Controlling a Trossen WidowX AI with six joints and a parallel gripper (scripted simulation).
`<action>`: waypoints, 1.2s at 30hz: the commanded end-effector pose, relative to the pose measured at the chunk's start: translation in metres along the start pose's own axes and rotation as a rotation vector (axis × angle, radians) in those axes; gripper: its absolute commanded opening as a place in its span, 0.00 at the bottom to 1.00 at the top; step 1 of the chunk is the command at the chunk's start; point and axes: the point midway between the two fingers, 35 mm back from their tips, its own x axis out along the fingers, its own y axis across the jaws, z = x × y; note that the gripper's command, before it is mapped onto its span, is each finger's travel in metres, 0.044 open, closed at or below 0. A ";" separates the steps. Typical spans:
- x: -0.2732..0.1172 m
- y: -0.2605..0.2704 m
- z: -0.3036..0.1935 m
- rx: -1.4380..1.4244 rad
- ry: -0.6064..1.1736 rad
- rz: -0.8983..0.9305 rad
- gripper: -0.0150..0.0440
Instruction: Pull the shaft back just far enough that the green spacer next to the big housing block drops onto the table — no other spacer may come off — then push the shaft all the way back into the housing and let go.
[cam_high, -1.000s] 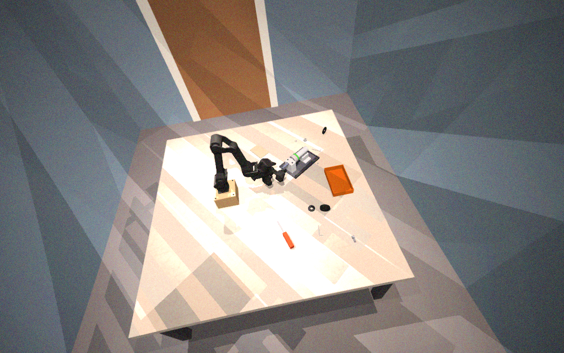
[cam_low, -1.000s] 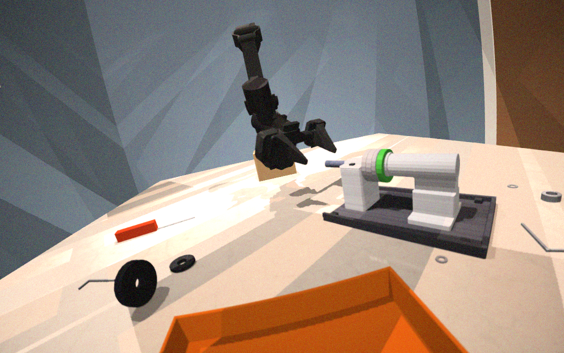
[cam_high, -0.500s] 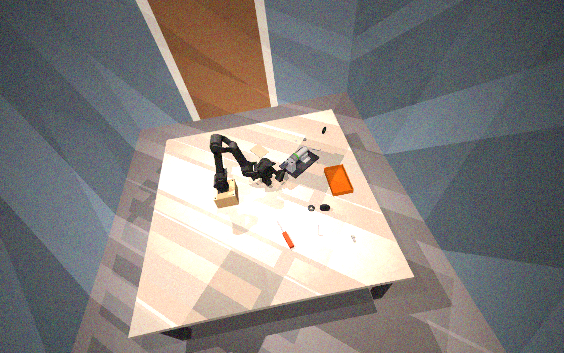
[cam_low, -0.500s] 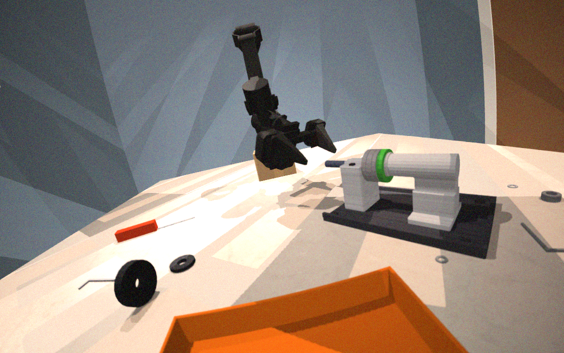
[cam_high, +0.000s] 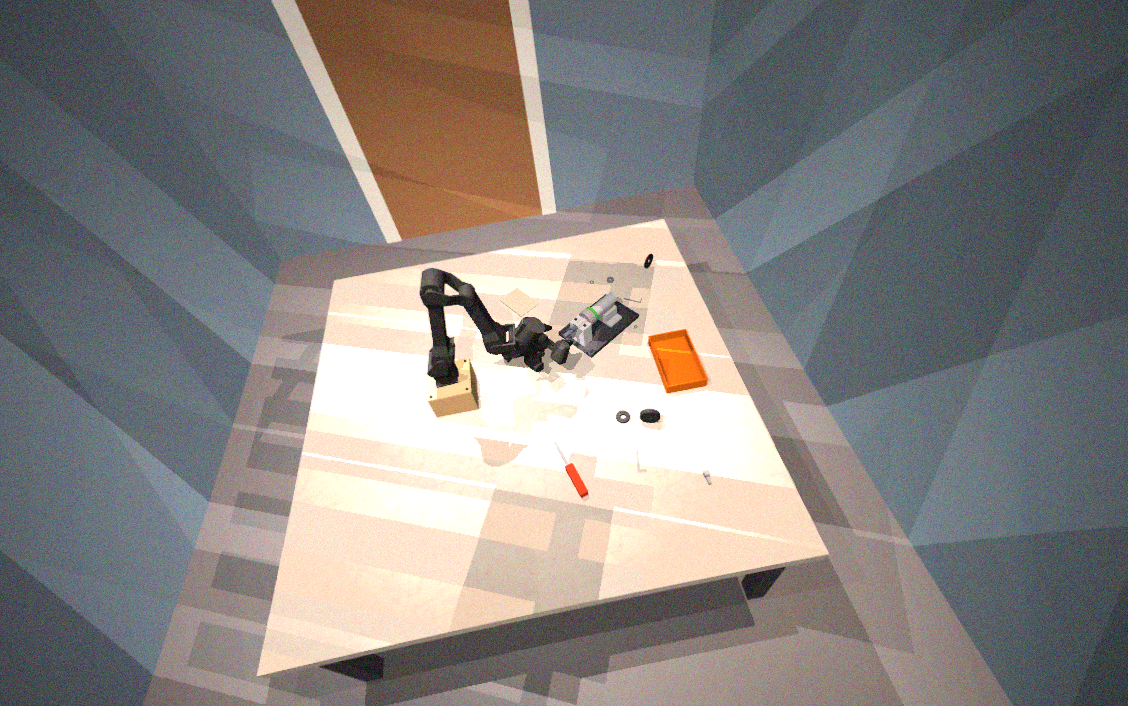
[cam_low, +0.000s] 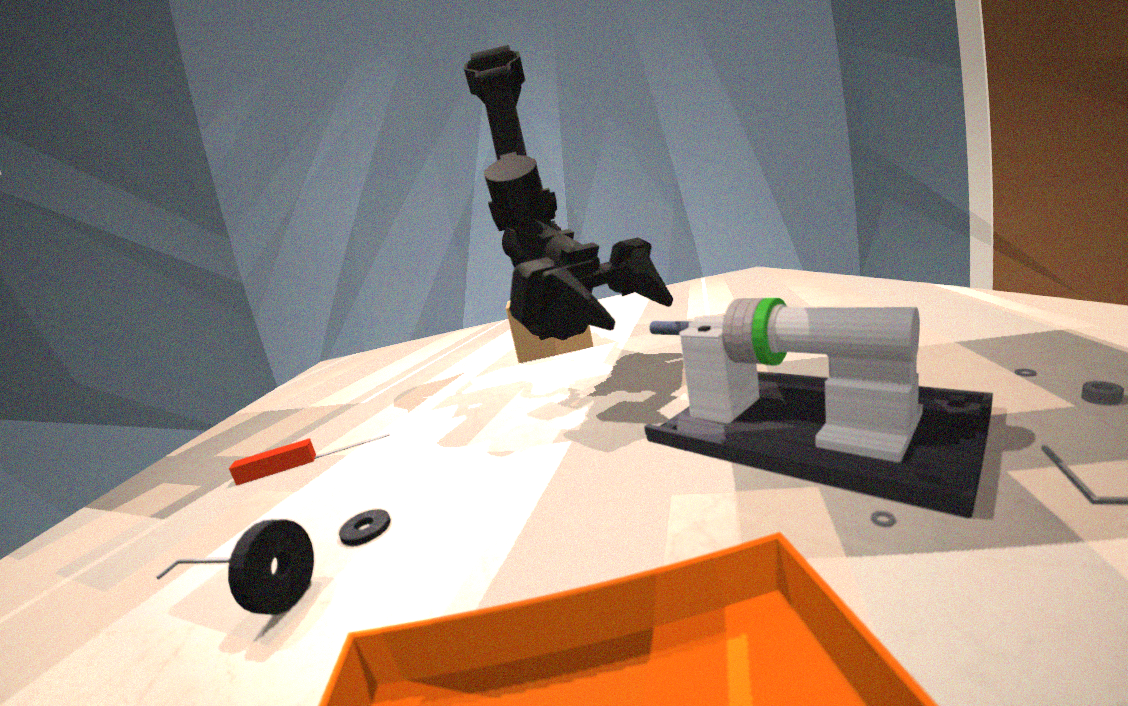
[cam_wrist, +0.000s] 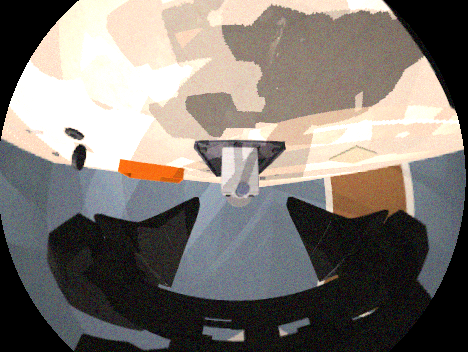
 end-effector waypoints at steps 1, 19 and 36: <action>0.000 0.000 0.001 0.005 -0.004 0.003 1.00; 0.026 0.001 0.001 0.005 -0.002 0.003 1.00; 0.041 0.000 0.001 0.005 -0.001 0.003 1.00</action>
